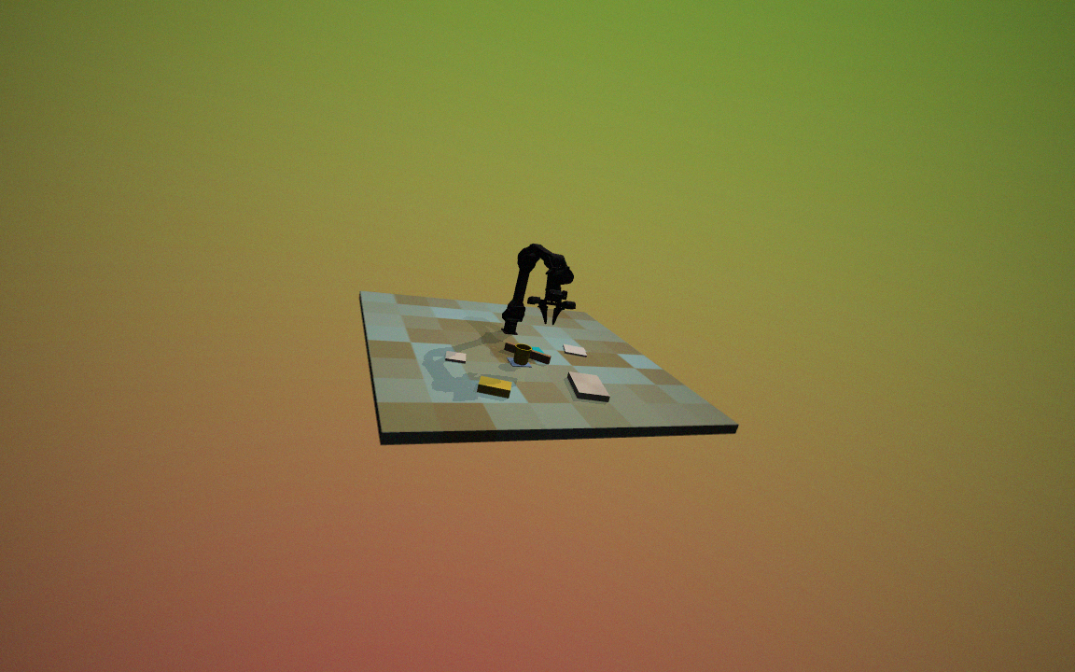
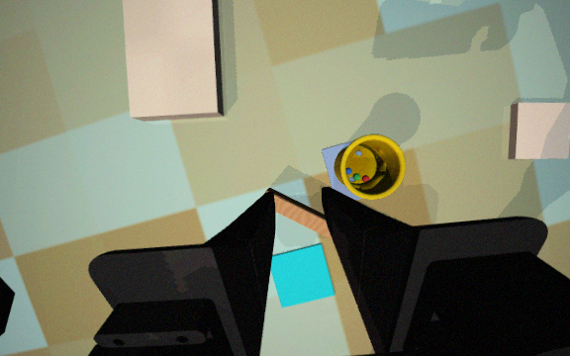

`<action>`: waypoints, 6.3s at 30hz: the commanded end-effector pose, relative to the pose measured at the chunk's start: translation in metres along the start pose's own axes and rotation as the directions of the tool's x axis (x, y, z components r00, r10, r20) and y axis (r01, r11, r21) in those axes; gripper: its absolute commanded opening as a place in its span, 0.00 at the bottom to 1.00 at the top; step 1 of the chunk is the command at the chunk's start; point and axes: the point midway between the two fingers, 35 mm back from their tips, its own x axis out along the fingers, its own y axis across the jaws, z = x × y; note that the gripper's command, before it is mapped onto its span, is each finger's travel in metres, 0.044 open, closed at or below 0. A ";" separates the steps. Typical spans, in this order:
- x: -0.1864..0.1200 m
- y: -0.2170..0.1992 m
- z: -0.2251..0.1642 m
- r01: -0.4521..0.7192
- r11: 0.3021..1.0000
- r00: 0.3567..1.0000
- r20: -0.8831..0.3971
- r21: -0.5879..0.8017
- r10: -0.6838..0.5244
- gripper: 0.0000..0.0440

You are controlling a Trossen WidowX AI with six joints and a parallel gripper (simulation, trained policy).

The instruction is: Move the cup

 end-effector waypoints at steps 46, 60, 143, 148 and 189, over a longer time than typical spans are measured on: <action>0.126 -0.073 -0.054 0.004 0.946 0.905 -0.401 -0.323 -0.140 0.40; 0.129 -0.078 -0.065 -0.080 0.885 0.892 -0.429 -0.459 -0.142 0.03; 0.070 0.020 -0.178 -0.110 0.779 0.955 -0.283 -0.618 -0.089 0.02; 0.076 0.017 -0.188 -0.106 0.785 0.953 -0.288 -0.611 -0.095 0.07; 0.078 0.016 -0.196 -0.066 0.822 0.979 -0.194 -0.566 -0.055 0.28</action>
